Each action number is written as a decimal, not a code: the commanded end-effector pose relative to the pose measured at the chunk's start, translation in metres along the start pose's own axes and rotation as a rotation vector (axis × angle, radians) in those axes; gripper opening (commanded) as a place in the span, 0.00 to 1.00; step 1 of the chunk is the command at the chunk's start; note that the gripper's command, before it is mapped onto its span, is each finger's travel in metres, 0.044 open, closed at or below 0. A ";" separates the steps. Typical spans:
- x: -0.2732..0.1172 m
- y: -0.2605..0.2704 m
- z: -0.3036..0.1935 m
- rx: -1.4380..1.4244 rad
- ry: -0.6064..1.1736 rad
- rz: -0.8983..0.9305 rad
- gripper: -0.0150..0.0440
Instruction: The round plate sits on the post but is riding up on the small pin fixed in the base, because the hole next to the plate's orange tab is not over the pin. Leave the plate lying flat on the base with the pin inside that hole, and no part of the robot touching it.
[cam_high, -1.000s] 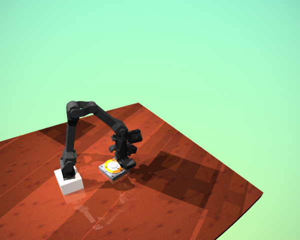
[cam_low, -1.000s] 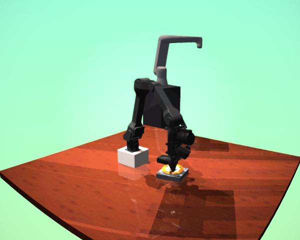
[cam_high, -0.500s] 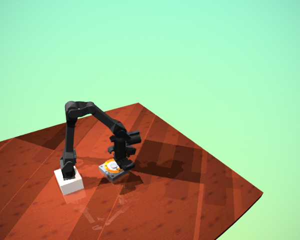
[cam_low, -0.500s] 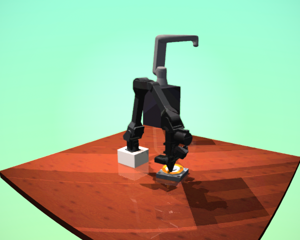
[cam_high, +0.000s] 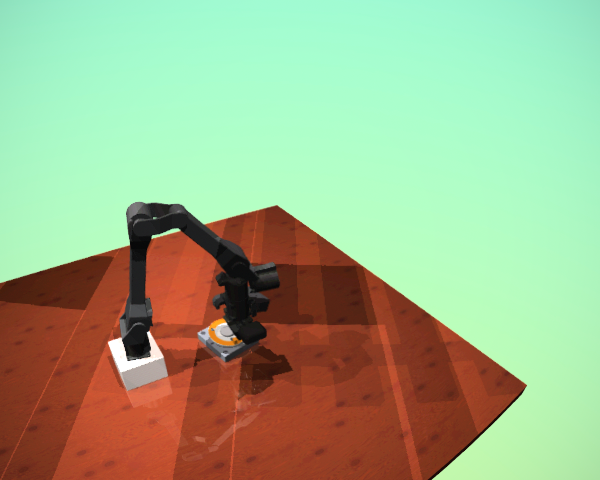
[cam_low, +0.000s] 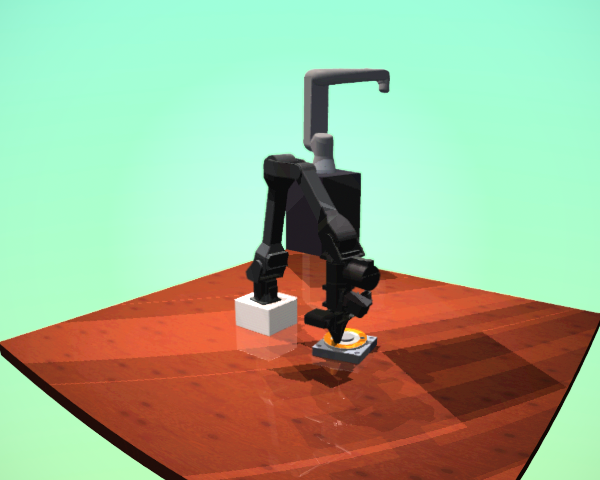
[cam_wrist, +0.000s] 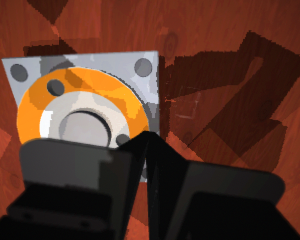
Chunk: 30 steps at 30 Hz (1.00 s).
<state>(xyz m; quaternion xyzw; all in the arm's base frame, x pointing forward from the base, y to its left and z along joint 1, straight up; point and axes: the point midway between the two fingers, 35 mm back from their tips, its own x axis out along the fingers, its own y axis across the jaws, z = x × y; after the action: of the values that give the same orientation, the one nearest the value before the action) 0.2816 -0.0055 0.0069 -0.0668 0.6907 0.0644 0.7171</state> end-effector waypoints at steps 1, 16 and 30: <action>0.002 0.000 -0.007 -0.006 0.014 0.001 0.25; 0.001 0.001 -0.018 -0.006 0.015 0.001 0.25; 0.001 0.003 -0.029 -0.006 0.016 0.001 0.25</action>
<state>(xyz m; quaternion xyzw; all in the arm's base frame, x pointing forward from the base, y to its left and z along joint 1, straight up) 0.2602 -0.0085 0.0077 -0.0686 0.6900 0.0628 0.7178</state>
